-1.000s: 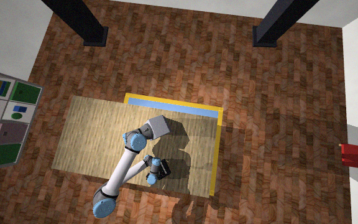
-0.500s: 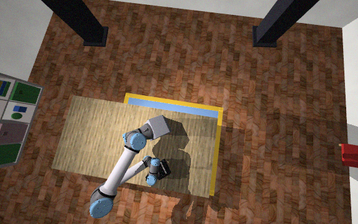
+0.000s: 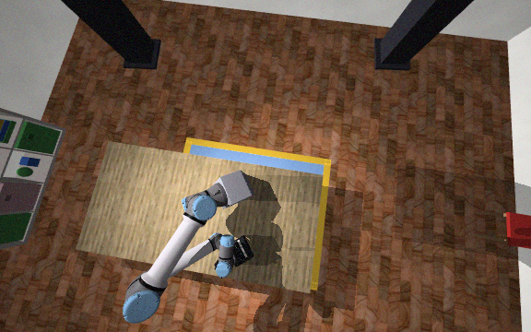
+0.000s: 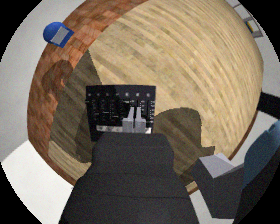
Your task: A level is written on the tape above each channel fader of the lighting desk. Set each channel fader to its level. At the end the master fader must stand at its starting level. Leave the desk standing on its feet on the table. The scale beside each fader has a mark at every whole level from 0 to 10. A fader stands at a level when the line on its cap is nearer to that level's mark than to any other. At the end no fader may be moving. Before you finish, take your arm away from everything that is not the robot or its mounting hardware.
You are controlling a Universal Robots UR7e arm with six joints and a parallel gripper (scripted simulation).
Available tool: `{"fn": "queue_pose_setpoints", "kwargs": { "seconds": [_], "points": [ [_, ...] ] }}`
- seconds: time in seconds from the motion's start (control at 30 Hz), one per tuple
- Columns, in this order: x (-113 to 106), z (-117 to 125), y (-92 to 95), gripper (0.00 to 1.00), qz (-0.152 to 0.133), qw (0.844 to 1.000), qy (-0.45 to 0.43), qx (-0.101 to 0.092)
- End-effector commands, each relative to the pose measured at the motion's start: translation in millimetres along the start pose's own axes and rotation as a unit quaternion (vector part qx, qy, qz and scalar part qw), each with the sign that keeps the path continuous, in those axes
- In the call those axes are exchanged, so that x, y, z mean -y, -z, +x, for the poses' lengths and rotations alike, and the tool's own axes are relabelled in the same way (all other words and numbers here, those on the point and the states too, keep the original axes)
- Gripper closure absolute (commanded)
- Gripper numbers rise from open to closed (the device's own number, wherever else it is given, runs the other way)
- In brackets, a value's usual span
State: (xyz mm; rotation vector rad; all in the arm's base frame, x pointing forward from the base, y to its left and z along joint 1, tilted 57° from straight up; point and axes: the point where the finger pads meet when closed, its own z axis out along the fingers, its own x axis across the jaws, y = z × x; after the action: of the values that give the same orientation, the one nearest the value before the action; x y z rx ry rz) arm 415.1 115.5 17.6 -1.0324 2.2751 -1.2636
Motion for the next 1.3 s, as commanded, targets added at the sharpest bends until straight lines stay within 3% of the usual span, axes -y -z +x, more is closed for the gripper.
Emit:
{"fn": "queue_pose_setpoints", "kwargs": {
  "seconds": [0.0, 0.23, 0.37, 0.5, 1.27],
  "points": [
    [-1.0, 1.3, 1.3, 1.0, -0.001, 1.0, 0.001, -0.002],
    [1.7, -0.2, 1.0, 1.0, -0.001, 1.0, 0.001, -0.002],
    [28.3, -13.6, -2.0, 1.0, 0.0, 1.0, 0.001, -0.002],
    [36.2, -17.0, -2.7, 1.0, 0.0, 1.0, 0.001, -0.002],
    [36.6, -17.2, -2.8, 1.0, 0.0, 1.0, 0.001, -0.002]
  ]
}}
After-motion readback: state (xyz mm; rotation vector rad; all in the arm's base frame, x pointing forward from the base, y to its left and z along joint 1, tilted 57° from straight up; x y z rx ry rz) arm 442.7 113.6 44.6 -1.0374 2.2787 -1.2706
